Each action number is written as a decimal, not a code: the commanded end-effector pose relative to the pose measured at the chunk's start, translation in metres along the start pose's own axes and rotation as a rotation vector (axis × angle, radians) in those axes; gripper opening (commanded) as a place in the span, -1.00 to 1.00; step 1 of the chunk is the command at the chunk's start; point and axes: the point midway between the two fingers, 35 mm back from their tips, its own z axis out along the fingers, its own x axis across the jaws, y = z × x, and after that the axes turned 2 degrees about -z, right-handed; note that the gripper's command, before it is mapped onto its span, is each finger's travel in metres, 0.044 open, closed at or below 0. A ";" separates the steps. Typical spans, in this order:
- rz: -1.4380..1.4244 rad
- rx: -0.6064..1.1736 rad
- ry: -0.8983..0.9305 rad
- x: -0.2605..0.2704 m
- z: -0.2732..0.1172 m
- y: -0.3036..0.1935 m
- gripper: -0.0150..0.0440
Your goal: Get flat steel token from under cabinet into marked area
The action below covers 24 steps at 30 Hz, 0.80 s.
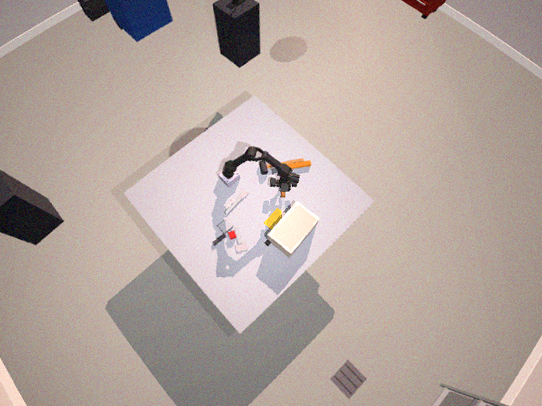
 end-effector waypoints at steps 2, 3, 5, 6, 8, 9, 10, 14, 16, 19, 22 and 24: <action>0.000 -0.004 -0.001 0.000 0.000 0.012 -0.49; 0.000 -0.004 -0.001 0.000 0.000 0.014 -0.49; 0.000 -0.004 -0.001 0.000 0.000 0.018 -0.49; 0.000 -0.004 -0.001 0.000 0.000 0.020 -0.49; 0.000 -0.005 -0.001 -0.001 0.000 0.023 -0.49; 0.000 -0.005 -0.001 -0.001 0.000 0.025 -0.49; 0.000 -0.005 -0.001 -0.001 0.000 0.027 -0.49; 0.000 -0.006 -0.001 -0.001 0.000 0.035 -0.49; 0.000 -0.006 -0.001 -0.001 0.000 0.039 -0.49; 0.000 -0.007 -0.001 -0.001 -0.001 0.044 -0.49; 0.000 -0.007 -0.001 -0.002 -0.001 0.051 -0.49; 0.000 -0.007 -0.001 -0.002 -0.001 0.055 -0.49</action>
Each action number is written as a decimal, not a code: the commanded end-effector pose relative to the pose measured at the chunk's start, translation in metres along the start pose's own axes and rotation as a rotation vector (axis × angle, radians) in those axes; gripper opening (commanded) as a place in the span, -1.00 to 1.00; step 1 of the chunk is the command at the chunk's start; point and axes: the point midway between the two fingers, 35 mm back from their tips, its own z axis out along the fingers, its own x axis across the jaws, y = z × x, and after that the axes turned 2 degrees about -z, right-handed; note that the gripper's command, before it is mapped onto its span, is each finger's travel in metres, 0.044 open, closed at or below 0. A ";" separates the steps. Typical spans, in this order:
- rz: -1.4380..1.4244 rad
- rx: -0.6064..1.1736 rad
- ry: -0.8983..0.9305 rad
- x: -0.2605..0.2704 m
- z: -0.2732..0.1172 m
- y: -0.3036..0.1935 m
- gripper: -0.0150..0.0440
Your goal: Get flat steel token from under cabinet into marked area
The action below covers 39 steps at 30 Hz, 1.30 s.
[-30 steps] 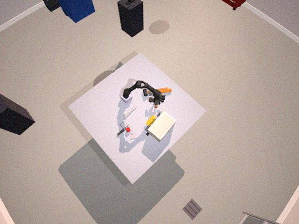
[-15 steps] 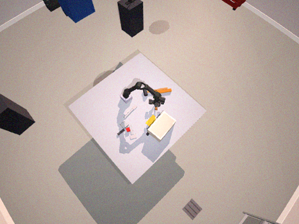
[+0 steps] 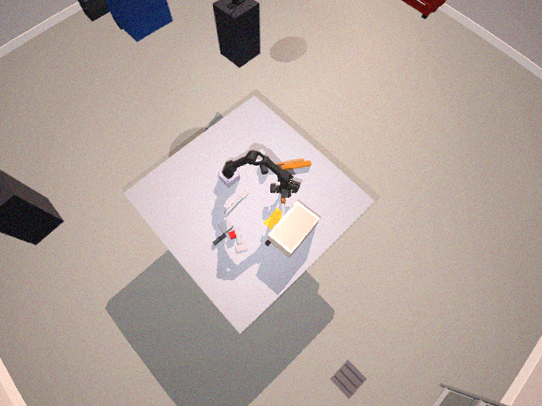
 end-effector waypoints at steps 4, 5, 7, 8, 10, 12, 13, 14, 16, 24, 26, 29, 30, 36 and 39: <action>0.001 -0.004 0.000 0.000 0.000 0.017 -0.49; 0.001 -0.004 0.000 0.000 0.000 0.019 -0.49; 0.001 -0.004 0.000 -0.001 0.000 0.023 -0.49; 0.001 -0.005 0.000 -0.001 0.000 0.025 -0.49; 0.001 -0.005 0.000 -0.001 0.000 0.029 -0.49; 0.001 -0.005 0.000 -0.001 0.000 0.034 -0.49; 0.001 -0.005 0.000 -0.001 -0.001 0.036 -0.49; 0.001 -0.006 0.000 -0.001 -0.001 0.037 -0.49; 0.001 -0.006 0.000 -0.001 -0.001 0.038 -0.49; 0.001 -0.006 -0.001 -0.006 0.000 0.038 -0.49; 0.001 -0.006 -0.001 -0.008 0.001 0.038 -0.49; 0.001 -0.006 -0.001 -0.011 0.001 0.038 -0.49; 0.001 -0.006 -0.001 -0.012 0.001 0.038 -0.49; 0.001 -0.006 -0.002 -0.018 0.002 0.038 -0.49; 0.001 -0.006 -0.002 -0.021 0.002 0.038 -0.49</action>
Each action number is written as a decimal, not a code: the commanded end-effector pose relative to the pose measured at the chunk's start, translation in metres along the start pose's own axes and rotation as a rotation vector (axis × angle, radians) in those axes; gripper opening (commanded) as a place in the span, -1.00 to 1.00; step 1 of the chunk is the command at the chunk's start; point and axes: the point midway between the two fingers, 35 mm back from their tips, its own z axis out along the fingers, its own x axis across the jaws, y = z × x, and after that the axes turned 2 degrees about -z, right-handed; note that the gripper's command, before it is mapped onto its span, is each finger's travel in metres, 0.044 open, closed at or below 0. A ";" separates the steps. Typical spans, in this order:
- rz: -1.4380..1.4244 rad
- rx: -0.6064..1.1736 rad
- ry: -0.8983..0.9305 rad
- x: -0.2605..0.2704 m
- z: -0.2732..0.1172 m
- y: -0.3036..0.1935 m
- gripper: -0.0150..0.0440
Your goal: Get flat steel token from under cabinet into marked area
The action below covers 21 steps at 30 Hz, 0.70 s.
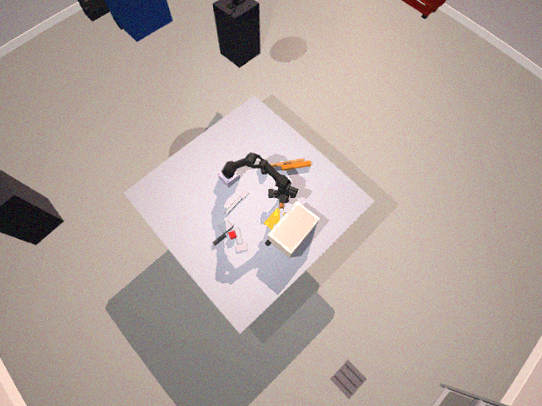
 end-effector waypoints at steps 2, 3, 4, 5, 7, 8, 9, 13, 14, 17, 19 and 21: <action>0.000 -0.003 -0.008 -0.008 0.001 0.001 -0.49; 0.000 -0.003 -0.008 -0.009 0.001 0.001 -0.49; 0.000 -0.003 -0.008 -0.010 0.001 0.001 -0.49; 0.000 -0.003 -0.008 -0.011 0.001 0.001 -0.49; 0.000 -0.003 -0.008 -0.012 0.001 0.001 -0.49; 0.000 -0.003 -0.008 -0.012 0.001 0.001 -0.49; 0.000 -0.003 -0.008 -0.012 0.001 0.001 -0.49; 0.000 -0.003 -0.008 -0.012 0.001 -0.001 -0.49; 0.000 -0.003 -0.008 -0.012 0.001 -0.002 -0.49; 0.000 -0.002 -0.008 -0.011 0.001 -0.007 -0.49; 0.000 -0.002 -0.008 -0.010 0.001 -0.011 -0.49; 0.000 -0.002 -0.008 -0.010 0.001 -0.015 -0.49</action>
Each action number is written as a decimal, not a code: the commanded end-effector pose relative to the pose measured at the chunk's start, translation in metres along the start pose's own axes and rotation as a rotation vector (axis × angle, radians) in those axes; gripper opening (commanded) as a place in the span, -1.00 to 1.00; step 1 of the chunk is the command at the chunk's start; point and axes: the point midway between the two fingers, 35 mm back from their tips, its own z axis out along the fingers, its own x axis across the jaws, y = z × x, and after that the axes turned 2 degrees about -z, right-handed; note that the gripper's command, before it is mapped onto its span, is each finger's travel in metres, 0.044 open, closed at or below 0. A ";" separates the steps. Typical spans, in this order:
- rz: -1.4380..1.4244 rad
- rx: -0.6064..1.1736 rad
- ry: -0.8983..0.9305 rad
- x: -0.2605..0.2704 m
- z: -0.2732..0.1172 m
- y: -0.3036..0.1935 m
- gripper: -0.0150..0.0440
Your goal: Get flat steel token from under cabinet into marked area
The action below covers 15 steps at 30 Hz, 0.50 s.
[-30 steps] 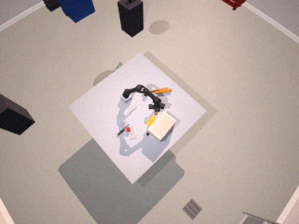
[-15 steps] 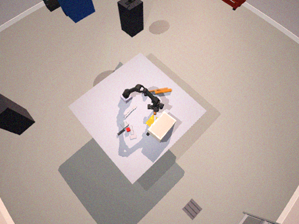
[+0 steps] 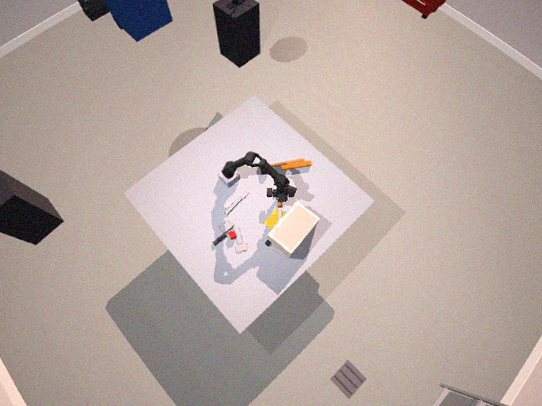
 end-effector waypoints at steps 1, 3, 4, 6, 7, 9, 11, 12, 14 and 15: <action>-0.003 -0.001 -0.005 0.000 0.001 -0.010 -0.49; -0.003 -0.001 -0.005 0.000 0.001 -0.014 -0.49; -0.003 -0.001 -0.005 0.001 0.001 -0.016 -0.49; -0.003 -0.001 -0.005 0.001 0.001 -0.020 -0.49; -0.003 0.000 -0.005 0.001 0.001 -0.022 -0.49; -0.003 0.000 -0.005 0.001 0.001 -0.026 -0.49; -0.003 0.000 -0.005 0.002 0.001 -0.029 -0.49; -0.003 0.000 -0.005 0.002 0.001 -0.031 -0.49; -0.003 0.001 -0.005 0.002 0.001 -0.035 -0.49; -0.003 0.001 -0.005 0.002 0.001 -0.037 -0.49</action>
